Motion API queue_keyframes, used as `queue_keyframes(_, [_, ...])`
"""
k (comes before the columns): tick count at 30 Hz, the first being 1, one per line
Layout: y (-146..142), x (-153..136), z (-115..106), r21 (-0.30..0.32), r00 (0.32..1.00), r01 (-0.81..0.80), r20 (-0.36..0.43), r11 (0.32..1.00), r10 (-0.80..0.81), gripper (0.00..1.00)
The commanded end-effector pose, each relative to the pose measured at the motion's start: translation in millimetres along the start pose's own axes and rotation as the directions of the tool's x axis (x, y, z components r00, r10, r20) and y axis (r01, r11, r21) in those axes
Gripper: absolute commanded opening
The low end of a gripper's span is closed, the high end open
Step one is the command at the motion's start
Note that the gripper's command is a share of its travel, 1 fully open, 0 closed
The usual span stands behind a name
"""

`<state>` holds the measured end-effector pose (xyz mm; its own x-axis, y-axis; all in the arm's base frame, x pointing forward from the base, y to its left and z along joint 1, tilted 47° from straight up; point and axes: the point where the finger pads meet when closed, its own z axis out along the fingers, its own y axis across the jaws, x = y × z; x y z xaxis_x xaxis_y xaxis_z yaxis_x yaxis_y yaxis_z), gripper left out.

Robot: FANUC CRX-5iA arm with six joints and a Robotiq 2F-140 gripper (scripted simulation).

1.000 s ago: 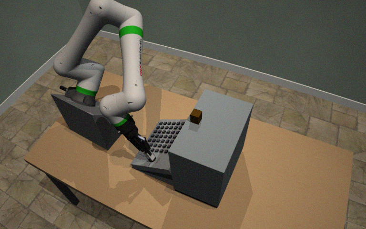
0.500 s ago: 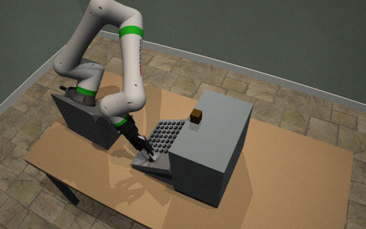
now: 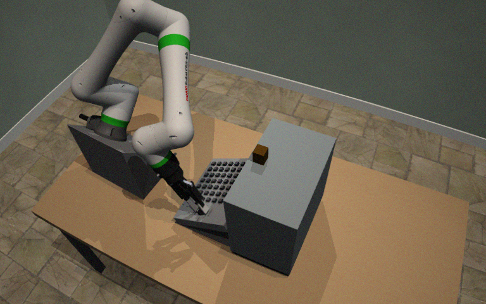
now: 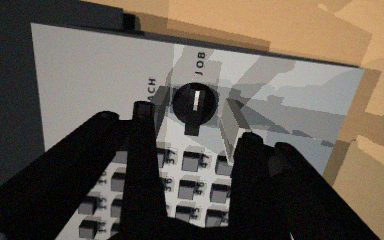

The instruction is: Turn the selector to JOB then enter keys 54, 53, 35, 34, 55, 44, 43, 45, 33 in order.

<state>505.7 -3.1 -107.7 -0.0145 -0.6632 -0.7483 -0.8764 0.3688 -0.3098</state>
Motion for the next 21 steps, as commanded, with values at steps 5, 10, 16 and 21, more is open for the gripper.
queue_keyframes(5, [-0.2,0.2,-0.2,0.0,1.0,0.0,0.0,1.0,0.0,0.33])
queue_keyframes(10, [-0.2,0.2,-0.2,0.0,1.0,0.0,0.0,1.0,0.0,0.33])
queue_keyframes(16, [-0.2,0.2,-0.4,0.0,1.0,0.0,0.0,1.0,0.0,0.33])
queue_keyframes(21, [-0.2,0.2,-4.0,0.0,1.0,0.0,0.0,1.0,0.0,0.33])
